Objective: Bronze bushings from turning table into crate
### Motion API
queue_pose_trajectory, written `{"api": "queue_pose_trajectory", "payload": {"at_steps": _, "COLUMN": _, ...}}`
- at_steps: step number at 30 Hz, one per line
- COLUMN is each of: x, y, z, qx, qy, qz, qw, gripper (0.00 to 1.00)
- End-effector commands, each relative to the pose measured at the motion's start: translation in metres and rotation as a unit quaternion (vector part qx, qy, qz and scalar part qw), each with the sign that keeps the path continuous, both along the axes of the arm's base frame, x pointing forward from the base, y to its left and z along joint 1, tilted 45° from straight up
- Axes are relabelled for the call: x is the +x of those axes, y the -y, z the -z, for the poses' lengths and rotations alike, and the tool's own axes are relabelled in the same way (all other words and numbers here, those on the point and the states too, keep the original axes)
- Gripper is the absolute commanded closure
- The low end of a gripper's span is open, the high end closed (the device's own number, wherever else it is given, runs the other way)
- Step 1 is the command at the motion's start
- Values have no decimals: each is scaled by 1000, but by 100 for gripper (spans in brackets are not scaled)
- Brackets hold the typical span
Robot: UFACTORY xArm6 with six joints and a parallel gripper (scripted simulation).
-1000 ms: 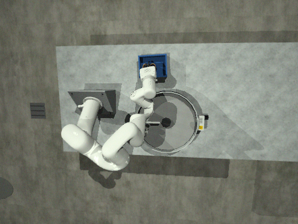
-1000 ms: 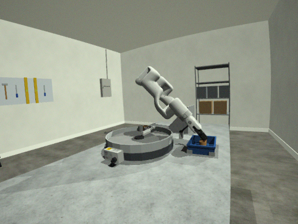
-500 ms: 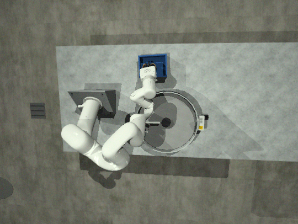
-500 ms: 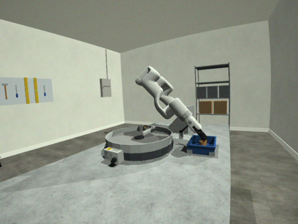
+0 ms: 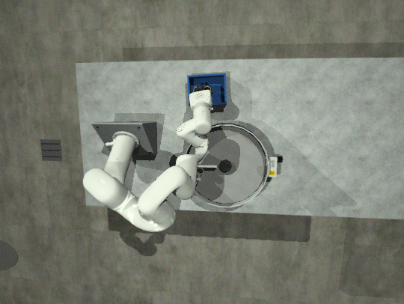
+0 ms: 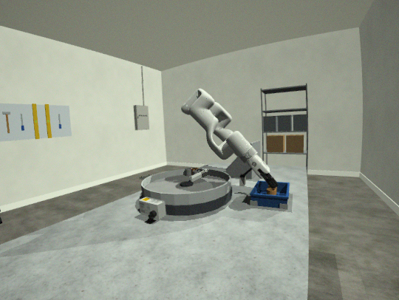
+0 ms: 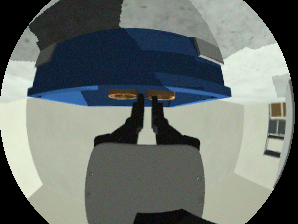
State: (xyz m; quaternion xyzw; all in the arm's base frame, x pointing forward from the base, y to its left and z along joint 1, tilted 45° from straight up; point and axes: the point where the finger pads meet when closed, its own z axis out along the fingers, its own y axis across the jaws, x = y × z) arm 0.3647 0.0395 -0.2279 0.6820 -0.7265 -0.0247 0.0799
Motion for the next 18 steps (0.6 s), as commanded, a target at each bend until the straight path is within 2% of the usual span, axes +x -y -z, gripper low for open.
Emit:
{"api": "queue_pose_trajectory", "payload": {"at_steps": 1, "x": 2, "y": -3, "z": -3, "qx": 0, "qy": 2, "qz": -1, "qw": 1000, "gripper": 88}}
{"api": "queue_pose_trajectory", "payload": {"at_steps": 8, "x": 3, "y": -10, "z": -10, "qx": 0, "qy": 2, "qz": -1, "qw": 1000, "gripper": 88}}
{"api": "queue_pose_trajectory", "payload": {"at_steps": 18, "x": 10, "y": -40, "z": -40, "qx": 0, "qy": 2, "qz": -1, "qw": 1000, "gripper": 88}}
